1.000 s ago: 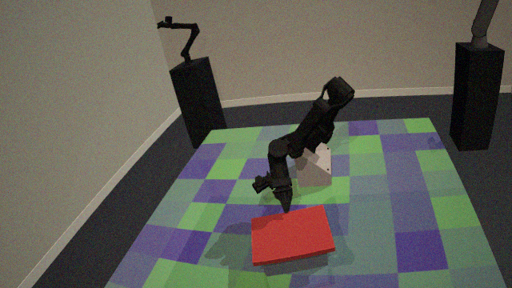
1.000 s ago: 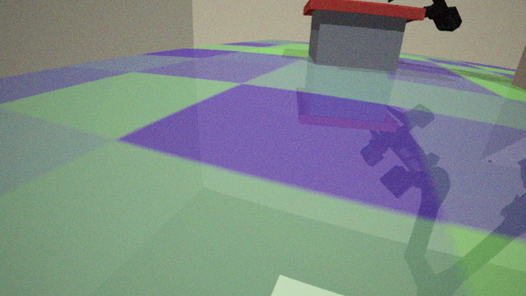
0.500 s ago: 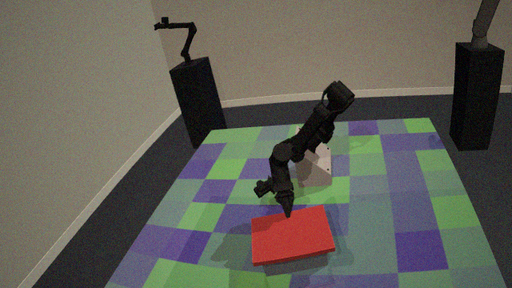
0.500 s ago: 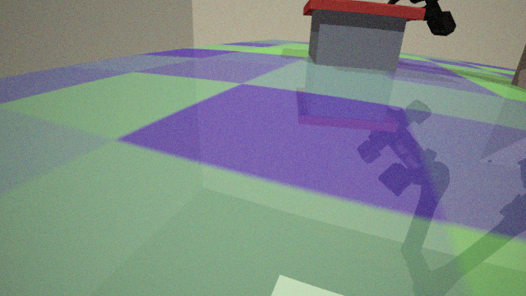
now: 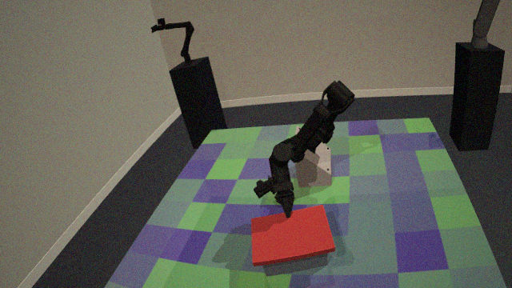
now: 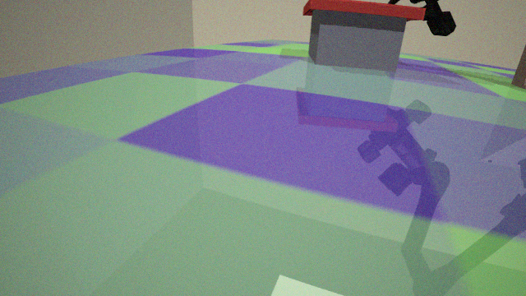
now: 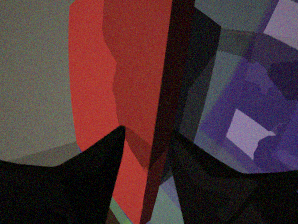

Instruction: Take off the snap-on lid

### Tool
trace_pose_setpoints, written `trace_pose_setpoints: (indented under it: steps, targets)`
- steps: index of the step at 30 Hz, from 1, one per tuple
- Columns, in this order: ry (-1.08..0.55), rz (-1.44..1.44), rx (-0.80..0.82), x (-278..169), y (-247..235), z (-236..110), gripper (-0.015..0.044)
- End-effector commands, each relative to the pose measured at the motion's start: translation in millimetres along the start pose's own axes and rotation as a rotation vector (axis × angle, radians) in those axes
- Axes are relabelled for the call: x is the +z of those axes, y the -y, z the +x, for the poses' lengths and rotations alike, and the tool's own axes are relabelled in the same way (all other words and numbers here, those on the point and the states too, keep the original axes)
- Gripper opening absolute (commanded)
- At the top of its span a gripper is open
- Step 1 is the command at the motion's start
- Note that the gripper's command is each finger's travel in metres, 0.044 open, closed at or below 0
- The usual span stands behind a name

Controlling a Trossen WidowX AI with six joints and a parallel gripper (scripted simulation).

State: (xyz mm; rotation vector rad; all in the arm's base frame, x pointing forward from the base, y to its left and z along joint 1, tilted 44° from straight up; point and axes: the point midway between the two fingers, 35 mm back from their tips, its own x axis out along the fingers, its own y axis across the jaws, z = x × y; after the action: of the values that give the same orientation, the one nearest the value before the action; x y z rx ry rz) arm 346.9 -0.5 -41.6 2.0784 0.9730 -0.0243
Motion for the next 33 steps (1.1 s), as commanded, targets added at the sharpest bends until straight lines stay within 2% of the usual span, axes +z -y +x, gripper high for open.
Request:
trace_pose_setpoints:
  steps: [1, 33]
  targets:
    - [0.0, 0.0, 0.0, 0.0, -0.3, -0.6, 0.0]
    - [0.0, 0.0, 0.0, -0.4, -4.6, -5.5, 0.0]
